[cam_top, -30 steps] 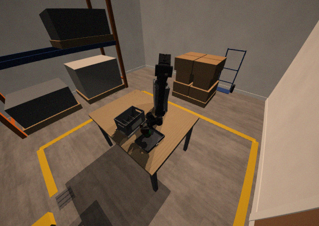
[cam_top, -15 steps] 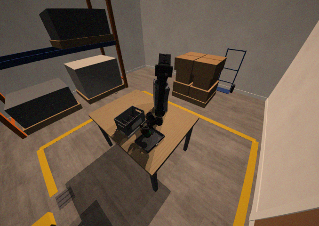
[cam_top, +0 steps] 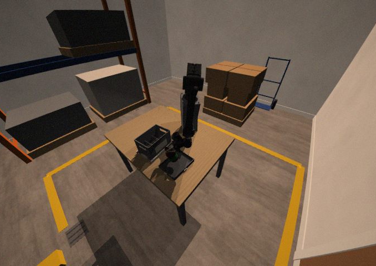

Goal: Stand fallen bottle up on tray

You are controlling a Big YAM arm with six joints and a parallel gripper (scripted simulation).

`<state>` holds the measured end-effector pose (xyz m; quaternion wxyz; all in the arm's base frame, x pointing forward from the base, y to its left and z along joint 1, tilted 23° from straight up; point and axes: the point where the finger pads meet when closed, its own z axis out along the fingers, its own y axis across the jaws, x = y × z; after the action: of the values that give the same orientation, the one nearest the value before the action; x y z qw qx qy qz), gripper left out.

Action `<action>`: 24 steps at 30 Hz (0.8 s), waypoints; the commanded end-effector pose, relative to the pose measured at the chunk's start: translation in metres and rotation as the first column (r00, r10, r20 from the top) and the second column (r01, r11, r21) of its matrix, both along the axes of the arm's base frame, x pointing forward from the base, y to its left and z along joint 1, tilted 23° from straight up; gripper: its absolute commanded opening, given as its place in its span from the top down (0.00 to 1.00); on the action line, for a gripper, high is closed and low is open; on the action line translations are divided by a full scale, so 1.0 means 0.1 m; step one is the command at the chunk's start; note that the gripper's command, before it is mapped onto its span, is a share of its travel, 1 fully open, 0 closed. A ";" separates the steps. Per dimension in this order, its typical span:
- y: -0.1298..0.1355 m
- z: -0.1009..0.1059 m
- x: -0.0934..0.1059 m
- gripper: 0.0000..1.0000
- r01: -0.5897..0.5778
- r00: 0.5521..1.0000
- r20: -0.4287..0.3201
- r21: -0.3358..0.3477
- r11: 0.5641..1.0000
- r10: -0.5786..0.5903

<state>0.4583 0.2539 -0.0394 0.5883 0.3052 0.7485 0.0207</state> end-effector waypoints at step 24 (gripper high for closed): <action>0.08 -0.04 -0.02 1.00 -0.010 1.000 0.012 -0.002 1.000 0.010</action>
<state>0.4588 0.2545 -0.0416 0.5884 0.3051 0.7485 0.0203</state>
